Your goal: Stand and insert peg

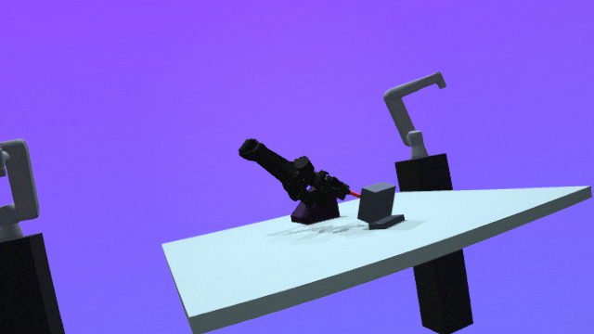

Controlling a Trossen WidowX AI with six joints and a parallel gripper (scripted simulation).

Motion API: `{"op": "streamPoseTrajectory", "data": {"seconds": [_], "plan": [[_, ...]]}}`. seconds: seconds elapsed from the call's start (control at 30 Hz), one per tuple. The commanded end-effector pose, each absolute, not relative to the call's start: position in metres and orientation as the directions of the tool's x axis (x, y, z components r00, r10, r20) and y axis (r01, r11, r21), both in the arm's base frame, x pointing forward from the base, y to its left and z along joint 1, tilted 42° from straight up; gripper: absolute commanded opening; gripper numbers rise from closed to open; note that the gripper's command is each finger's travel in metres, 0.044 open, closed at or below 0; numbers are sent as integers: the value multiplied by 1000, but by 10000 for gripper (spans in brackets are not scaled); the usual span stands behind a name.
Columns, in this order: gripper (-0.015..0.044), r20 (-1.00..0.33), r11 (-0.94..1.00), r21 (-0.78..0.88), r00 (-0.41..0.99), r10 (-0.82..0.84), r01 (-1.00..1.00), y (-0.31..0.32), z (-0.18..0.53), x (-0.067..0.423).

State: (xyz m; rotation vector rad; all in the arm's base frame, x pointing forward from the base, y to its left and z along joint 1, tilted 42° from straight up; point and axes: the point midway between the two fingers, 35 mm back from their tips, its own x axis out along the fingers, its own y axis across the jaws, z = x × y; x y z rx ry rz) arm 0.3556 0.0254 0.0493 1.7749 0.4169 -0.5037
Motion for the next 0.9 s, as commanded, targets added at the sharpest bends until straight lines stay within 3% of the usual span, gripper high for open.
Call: {"op": "streamPoseTrajectory", "data": {"seconds": [0.0,0.87], "plan": [[0,-540,-242,813,841,25,530,26,45,357],[0,-524,-252,818,851,42,517,28,35,370]]}}
